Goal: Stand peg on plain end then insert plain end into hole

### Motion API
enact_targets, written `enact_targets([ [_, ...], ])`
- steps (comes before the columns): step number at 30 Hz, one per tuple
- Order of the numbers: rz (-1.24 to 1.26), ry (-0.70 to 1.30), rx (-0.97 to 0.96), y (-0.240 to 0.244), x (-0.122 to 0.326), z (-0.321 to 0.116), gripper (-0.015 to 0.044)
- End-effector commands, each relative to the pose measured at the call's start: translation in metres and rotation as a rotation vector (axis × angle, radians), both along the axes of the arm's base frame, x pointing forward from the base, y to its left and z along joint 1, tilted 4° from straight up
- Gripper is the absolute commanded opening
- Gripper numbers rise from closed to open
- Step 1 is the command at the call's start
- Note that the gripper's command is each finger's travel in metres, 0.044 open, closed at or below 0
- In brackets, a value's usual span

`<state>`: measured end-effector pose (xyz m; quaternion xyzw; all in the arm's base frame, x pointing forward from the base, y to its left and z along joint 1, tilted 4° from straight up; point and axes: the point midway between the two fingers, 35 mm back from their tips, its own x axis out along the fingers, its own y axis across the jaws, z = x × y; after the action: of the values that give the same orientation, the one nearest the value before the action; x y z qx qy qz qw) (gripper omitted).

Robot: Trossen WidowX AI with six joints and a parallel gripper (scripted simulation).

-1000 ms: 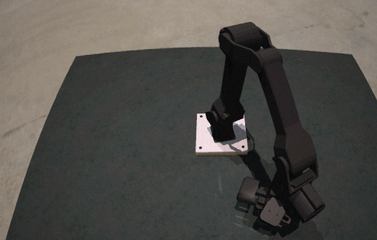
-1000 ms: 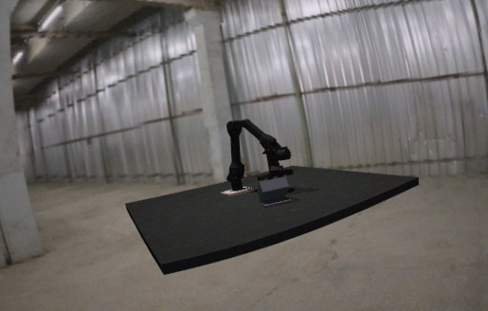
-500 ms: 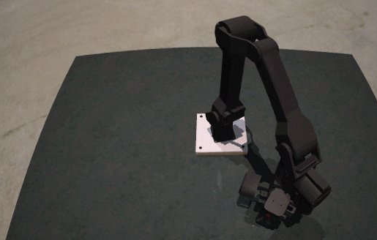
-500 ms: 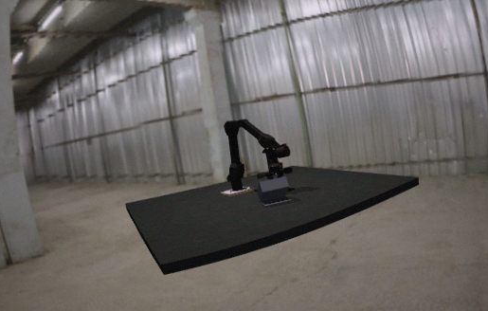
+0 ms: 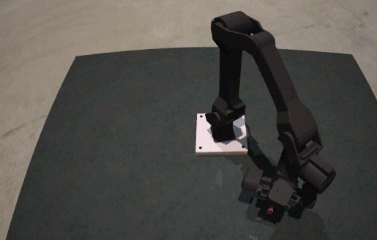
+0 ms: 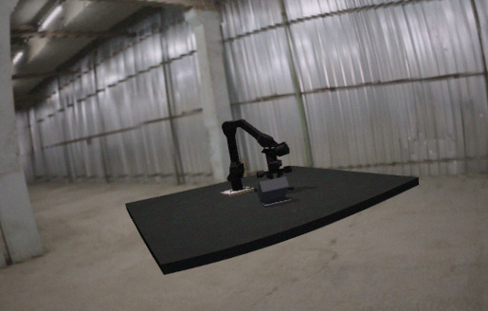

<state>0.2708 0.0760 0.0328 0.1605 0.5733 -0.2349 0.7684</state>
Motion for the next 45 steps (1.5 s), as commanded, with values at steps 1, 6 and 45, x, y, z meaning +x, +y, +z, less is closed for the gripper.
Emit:
enact_targets([
  [1,-0.005,-0.032,-0.019,0.001,-0.001,0.002,0.0050],
  [6,-0.004,-0.068,-0.042,0.002,-0.003,0.004,0.0050],
  [45,0.004,-0.348,-0.226,0.015,-0.022,0.017,0.0050],
])
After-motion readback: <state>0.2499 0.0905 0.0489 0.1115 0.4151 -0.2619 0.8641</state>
